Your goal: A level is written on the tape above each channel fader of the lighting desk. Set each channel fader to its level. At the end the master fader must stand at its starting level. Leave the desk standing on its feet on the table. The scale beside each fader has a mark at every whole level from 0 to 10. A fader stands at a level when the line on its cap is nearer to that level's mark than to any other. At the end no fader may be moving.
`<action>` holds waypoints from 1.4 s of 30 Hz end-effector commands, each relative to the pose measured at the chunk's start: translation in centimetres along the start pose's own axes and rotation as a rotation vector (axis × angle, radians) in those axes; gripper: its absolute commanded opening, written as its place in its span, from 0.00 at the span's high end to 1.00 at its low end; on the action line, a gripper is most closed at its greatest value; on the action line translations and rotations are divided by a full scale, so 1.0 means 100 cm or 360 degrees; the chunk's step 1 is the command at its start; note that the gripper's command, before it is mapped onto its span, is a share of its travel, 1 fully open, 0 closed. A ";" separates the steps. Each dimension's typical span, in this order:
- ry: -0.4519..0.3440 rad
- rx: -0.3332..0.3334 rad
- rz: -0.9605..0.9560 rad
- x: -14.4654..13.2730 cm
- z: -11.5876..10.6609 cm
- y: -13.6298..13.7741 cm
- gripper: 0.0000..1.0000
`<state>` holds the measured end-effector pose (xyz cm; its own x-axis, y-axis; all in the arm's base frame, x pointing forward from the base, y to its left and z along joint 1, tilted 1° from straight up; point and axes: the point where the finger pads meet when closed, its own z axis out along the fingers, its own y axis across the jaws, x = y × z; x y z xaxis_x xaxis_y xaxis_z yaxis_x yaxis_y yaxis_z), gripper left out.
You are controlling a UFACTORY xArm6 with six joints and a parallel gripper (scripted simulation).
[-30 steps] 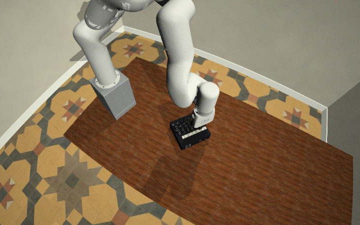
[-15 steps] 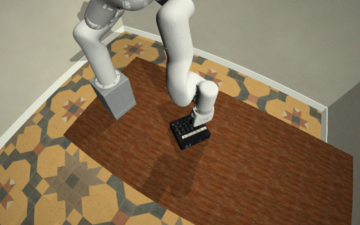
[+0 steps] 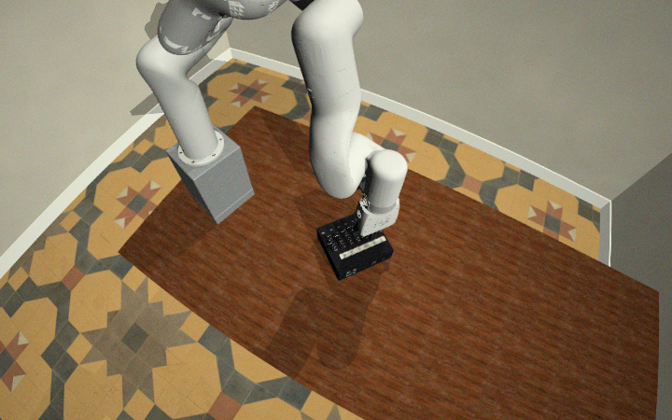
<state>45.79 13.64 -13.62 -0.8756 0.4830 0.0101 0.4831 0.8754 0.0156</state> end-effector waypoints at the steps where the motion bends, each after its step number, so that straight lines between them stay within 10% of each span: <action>1: -0.0004 -0.0004 0.0000 -0.001 -0.001 0.001 1.00; 42: -0.0004 -0.0004 0.0000 -0.007 -0.018 0.001 1.00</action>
<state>46.37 13.35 -12.37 -0.8756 0.4829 0.0092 0.4830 0.8755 0.0166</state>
